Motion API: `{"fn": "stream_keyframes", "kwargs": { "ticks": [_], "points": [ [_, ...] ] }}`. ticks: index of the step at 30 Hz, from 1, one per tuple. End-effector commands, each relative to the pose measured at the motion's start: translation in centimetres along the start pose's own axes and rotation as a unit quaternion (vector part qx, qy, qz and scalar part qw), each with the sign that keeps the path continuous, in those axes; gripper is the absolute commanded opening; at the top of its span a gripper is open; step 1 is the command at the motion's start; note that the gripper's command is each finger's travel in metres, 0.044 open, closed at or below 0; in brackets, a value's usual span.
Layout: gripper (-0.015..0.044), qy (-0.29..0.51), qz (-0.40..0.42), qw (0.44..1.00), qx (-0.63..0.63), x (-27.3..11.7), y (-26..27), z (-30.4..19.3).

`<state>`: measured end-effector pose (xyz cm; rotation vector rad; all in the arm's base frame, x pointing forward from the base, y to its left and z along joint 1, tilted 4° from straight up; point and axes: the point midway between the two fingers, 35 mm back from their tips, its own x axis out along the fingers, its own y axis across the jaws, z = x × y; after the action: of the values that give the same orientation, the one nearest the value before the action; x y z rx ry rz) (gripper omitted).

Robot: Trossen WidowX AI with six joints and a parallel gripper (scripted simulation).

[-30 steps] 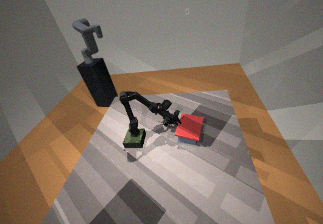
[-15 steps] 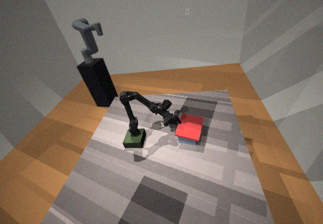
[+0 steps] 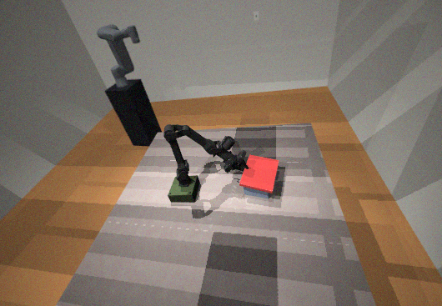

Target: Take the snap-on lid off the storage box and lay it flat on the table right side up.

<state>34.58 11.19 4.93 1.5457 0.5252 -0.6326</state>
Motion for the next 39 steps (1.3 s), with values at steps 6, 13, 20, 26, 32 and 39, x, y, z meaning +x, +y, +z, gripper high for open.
{"fn": "stream_keyframes", "kwargs": {
  "ticks": [6,13,20,26,32,39],
  "points": [
    [0.0000,0.004,-0.002,1.000,-0.002,-0.5,0.7,0.0],
    [0.0000,0.004,-0.002,1.000,-0.002,-1.0,1.6,0.0],
    [0.0000,0.004,-0.001,1.000,-0.002,-1.4,2.4,0.0],
    [0.0000,0.004,-0.001,1.000,-0.002,-1.7,3.2,0.0],
    [0.0000,0.004,-0.001,1.000,-0.002,-2.0,4.0,0.0],
    [0.0000,0.004,-0.001,1.000,-0.002,-2.2,5.1,0.0]
  ]
}}
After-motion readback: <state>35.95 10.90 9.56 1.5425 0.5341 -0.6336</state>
